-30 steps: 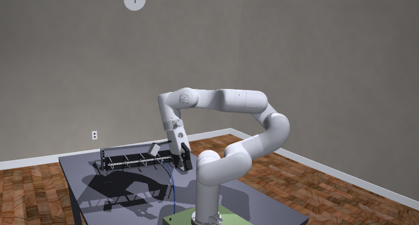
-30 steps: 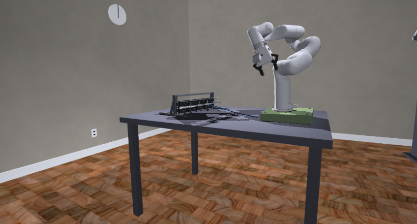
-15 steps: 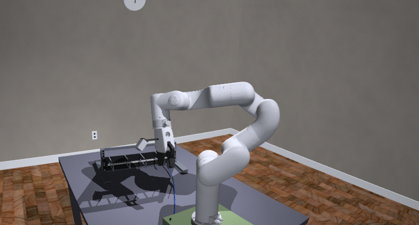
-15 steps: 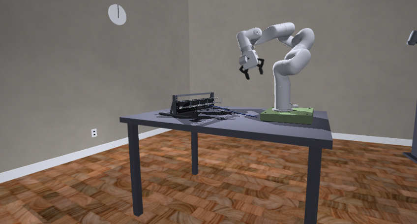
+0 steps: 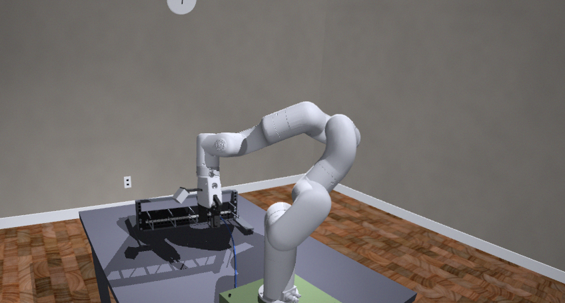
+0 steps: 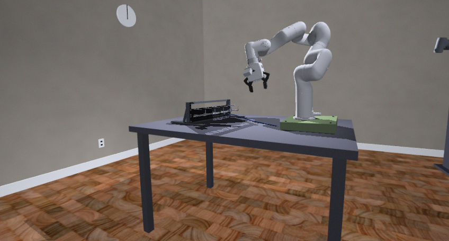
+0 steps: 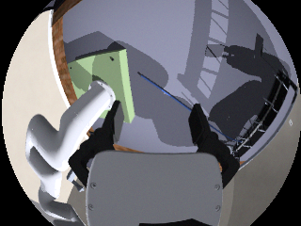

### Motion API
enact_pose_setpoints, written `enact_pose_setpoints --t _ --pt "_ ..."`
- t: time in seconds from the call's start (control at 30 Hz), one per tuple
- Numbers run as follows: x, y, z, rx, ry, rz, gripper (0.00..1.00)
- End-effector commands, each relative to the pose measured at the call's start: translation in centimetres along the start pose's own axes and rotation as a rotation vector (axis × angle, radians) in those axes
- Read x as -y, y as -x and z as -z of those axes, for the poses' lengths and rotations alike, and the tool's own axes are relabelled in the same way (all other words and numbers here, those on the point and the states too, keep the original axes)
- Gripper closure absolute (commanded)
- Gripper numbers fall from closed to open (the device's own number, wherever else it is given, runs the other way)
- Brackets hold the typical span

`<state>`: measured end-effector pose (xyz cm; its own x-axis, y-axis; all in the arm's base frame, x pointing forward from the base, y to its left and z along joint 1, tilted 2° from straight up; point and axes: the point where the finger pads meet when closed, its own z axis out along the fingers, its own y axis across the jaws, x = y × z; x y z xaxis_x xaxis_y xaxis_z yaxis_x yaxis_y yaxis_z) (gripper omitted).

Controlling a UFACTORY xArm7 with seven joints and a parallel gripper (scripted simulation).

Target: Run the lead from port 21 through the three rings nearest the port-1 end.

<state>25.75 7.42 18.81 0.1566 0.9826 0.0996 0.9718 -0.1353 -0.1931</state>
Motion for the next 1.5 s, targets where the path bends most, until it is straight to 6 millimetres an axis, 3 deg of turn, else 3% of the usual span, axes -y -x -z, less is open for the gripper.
enact_pose_setpoints --t 0.0,0.17,0.2,0.27,0.33,0.4,0.43,0.53,0.57,0.73,1.17,1.2,1.47 --pt "-4.3 0.4 -1.1 -0.004 0.046 0.017 0.0" --pt "-6.1 1.0 -1.6 0.003 0.075 0.025 0.0" --pt "-7.9 1.8 -1.9 0.014 0.105 0.034 0.0" --pt "-8.2 2.0 -2.0 0.017 0.111 0.035 0.0" --pt "-10.0 2.9 -2.3 0.032 0.144 0.046 0.0" --pt "-10.0 2.9 -2.3 0.032 0.144 0.046 0.0" --pt "-11.4 3.7 -2.5 0.047 0.171 0.055 0.0" --pt "-11.4 3.7 -2.5 0.047 0.171 0.055 0.0" --pt "-12.4 4.4 -2.6 0.059 0.192 0.063 0.0" --pt "-13.4 5.1 -2.6 0.074 0.215 0.072 0.0" --pt "-13.6 5.3 -2.6 0.077 0.218 0.074 0.0" --pt "-13.6 5.3 -2.6 0.077 0.218 0.074 1.0" --pt "-13.6 5.3 -2.6 0.077 0.218 0.074 1.0"
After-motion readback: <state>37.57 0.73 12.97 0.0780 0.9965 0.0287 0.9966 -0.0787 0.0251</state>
